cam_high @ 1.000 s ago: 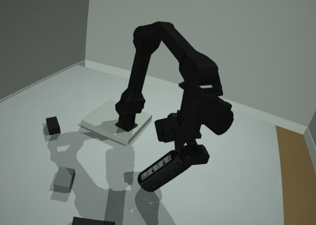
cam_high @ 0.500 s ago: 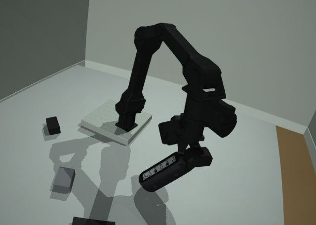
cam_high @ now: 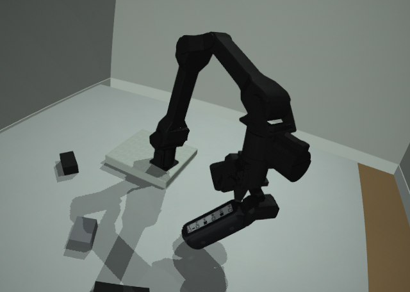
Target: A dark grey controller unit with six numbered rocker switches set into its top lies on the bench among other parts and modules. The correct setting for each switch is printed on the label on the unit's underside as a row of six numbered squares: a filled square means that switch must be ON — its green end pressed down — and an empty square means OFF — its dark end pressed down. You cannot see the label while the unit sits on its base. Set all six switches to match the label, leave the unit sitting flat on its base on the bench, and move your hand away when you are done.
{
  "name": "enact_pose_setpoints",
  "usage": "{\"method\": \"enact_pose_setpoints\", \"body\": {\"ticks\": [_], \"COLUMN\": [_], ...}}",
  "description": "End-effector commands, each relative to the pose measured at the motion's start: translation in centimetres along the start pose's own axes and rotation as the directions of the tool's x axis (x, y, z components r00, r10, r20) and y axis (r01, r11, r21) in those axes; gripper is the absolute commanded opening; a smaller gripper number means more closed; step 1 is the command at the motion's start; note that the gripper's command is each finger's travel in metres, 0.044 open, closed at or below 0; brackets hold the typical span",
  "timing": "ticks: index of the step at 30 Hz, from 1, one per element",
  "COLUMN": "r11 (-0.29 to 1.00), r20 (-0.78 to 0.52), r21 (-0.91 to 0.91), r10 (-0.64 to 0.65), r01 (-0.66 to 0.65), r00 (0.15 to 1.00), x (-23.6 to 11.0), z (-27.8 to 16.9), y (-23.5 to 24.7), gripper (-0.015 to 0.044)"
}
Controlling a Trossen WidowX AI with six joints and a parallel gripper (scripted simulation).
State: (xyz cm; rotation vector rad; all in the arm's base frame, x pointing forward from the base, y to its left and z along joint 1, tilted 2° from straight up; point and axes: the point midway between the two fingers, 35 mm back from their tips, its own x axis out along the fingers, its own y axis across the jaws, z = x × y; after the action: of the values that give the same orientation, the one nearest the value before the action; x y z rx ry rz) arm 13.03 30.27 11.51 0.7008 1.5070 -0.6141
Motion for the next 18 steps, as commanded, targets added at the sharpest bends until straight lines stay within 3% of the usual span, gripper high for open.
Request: {"method": "enact_pose_setpoints", "body": {"ticks": [1, 18], "r11": [1.000, 1.000], "r20": [0.013, 0.012], "r21": [0.009, 0.009], "r10": [-0.018, -0.018], "r01": [0.018, 0.018], "r00": [1.000, 1.000], "x": [0.8, 1.9], "z": [0.2, -0.7], "y": [-0.2, -0.2], "gripper": [0.0338, 0.0338]}}
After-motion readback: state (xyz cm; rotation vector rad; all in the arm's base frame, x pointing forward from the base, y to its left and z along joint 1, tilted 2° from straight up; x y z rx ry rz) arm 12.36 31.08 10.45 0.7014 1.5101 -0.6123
